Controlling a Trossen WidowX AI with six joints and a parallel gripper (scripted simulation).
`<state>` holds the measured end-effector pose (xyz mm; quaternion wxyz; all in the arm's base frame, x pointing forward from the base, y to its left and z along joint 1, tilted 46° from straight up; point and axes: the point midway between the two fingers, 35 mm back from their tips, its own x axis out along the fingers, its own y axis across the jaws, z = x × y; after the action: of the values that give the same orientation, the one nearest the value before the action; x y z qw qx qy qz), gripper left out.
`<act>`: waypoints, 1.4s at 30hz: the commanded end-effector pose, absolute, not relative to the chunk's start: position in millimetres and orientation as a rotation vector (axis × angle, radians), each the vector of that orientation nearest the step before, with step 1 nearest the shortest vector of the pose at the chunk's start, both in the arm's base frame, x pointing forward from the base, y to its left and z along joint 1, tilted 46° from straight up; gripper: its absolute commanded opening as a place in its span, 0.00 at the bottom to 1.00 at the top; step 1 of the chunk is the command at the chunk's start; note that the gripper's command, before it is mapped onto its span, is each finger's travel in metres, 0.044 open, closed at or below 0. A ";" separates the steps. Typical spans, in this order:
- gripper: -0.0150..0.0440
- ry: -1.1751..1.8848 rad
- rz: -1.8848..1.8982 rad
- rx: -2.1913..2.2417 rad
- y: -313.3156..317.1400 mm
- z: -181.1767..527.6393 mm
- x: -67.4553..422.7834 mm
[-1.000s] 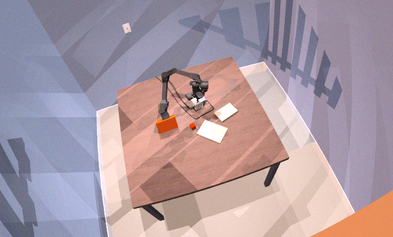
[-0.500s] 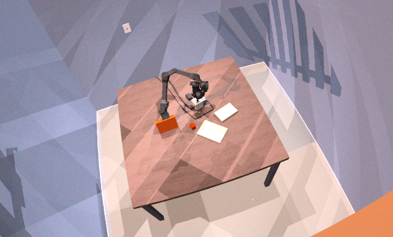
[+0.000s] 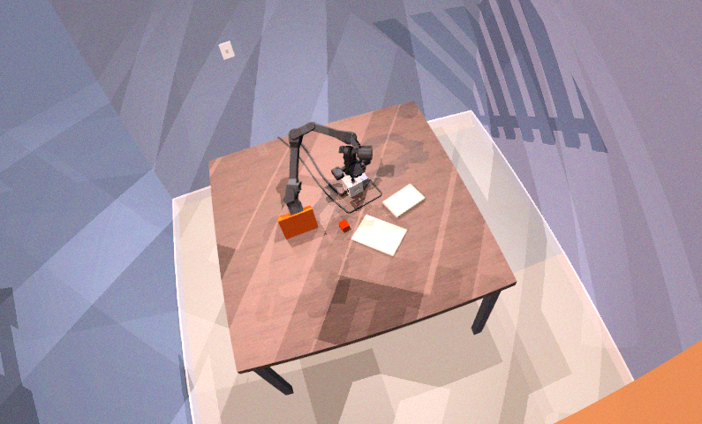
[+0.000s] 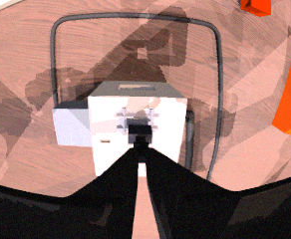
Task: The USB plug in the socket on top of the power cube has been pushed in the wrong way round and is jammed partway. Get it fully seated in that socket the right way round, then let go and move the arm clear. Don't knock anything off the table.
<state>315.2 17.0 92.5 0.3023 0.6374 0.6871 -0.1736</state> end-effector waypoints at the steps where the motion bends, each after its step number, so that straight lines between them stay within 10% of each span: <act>1: 0.25 1.820 -0.460 1.697 17.7 92.5 315.8; 42: 0.25 1.820 -0.460 1.697 21.2 89.1 315.9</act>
<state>315.3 20.6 89.0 0.3023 0.6375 0.6871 -0.1735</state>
